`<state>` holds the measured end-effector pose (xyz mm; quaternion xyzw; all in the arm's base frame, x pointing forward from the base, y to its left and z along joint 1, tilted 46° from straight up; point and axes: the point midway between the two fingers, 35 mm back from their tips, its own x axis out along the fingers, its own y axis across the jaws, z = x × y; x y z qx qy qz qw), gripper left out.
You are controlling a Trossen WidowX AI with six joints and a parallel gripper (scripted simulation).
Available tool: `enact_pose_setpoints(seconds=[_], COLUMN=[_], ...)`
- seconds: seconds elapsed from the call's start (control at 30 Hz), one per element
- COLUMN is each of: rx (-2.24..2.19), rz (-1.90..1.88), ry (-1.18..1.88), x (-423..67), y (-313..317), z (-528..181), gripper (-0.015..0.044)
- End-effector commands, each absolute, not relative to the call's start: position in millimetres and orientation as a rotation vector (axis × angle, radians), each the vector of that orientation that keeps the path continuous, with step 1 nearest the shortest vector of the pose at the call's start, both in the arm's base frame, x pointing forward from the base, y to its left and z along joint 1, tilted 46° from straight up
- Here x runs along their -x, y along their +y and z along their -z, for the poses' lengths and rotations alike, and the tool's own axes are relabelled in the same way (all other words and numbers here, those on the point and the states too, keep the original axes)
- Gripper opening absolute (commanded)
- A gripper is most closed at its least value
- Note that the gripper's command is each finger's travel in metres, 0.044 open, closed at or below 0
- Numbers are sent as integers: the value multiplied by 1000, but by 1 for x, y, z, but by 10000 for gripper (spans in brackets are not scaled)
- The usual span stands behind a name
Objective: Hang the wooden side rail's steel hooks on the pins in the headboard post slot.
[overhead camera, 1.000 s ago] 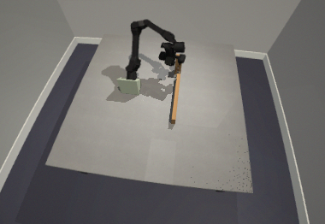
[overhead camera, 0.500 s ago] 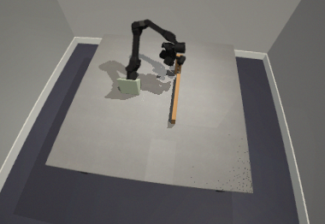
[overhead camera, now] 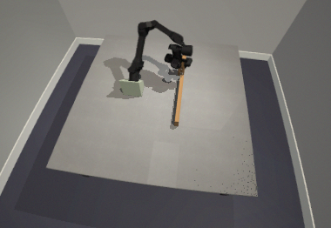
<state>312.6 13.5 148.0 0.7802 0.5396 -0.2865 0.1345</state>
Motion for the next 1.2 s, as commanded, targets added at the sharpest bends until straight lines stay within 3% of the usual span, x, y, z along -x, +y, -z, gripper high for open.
enact_pose_setpoints(seconds=[0.0,0.2,1.17], rx=[-2100,-1865,-1866], rz=[815,753,751], ry=[1604,1673,1673], x=[-326,-342,-348], y=[1,-17,29], z=[-123,-91,-45], gripper=[440,440,440])
